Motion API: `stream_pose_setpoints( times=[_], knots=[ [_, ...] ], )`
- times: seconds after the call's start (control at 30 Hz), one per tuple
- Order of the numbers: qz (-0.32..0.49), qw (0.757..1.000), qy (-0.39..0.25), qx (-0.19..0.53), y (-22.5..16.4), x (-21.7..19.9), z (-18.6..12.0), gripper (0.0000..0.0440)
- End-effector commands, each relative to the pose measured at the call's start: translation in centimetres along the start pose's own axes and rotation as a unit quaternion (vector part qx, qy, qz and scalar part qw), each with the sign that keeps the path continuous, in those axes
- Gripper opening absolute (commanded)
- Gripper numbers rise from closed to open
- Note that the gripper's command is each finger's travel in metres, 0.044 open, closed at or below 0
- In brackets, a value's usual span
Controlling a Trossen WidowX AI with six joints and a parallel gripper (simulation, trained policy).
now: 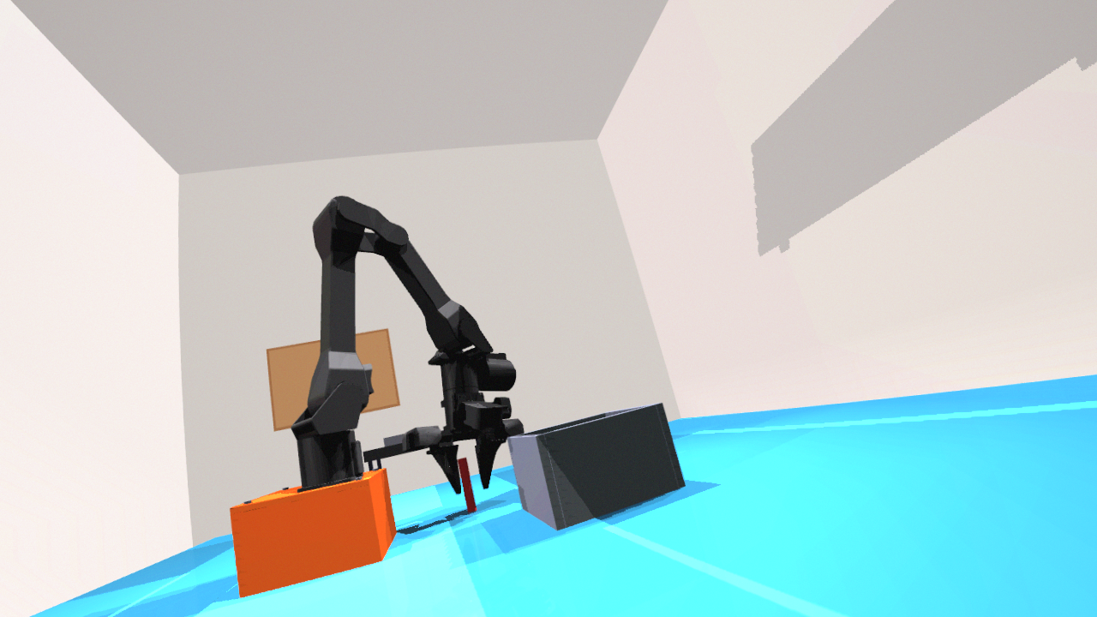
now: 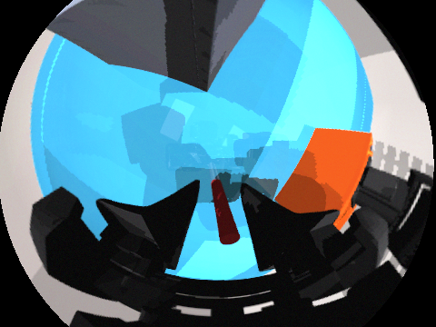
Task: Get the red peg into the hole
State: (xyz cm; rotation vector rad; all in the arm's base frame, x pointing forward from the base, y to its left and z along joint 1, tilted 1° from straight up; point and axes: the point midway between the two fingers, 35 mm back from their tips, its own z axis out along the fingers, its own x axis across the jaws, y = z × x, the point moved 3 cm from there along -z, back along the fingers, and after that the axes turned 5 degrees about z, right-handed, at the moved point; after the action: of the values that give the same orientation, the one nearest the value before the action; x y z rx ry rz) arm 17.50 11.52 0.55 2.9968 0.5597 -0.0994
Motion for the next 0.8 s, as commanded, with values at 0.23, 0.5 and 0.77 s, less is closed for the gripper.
stream_pose_setpoints(
  times=[0.23,0.5,0.77],
  knots=[
    [-0.021,1.0,-0.001,0.014,0.3,0.4,-0.5,0.0],
    [-0.045,0.999,0.021,-0.02,1.5,0.7,-2.3,0.0],
    [-0.069,0.996,0.039,-0.05,2.9,1.3,-4.5,0.0]
  ],
)
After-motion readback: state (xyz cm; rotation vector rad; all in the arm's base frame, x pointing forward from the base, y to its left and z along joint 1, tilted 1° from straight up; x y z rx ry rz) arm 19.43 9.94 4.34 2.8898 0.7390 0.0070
